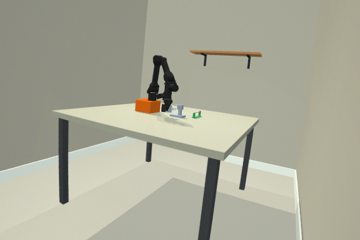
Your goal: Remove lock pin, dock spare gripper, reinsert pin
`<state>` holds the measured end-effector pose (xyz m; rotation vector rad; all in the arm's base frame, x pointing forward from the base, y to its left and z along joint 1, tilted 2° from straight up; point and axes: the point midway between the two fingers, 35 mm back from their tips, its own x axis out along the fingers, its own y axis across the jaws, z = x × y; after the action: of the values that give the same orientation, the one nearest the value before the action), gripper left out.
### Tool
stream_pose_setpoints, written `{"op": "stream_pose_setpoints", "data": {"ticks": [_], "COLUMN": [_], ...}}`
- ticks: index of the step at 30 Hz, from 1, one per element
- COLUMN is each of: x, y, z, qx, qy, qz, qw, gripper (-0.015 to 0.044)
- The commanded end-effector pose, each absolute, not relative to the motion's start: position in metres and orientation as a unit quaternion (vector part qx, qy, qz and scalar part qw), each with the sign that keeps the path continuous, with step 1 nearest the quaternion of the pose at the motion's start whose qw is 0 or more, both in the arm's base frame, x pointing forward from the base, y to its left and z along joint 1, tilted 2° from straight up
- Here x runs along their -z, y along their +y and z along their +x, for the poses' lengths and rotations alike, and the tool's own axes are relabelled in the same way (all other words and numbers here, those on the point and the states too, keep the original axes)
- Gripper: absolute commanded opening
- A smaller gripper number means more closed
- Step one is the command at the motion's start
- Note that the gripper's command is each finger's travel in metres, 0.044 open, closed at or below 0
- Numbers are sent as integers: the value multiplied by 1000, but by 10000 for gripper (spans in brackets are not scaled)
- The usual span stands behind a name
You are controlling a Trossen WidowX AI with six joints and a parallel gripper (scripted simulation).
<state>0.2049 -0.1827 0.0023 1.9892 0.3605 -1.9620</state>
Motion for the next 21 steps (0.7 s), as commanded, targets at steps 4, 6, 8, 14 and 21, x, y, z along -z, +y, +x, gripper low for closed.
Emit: {"op": "stream_pose_setpoints", "data": {"ticks": [4, 6, 8, 14, 21], "x": [-3, -3, -3, -3, -3], "y": [-182, -182, -182, -182, -182], "z": [203, 203, 202, 201, 199], "qx": [696, 697, 698, 698, 693], "qy": [57, 40, 22, -31, -93], "qz": [710, 712, 713, 716, 713], "qw": [92, 74, 56, 2, -61], "gripper": [0, 0, 0, 0, 0]}}
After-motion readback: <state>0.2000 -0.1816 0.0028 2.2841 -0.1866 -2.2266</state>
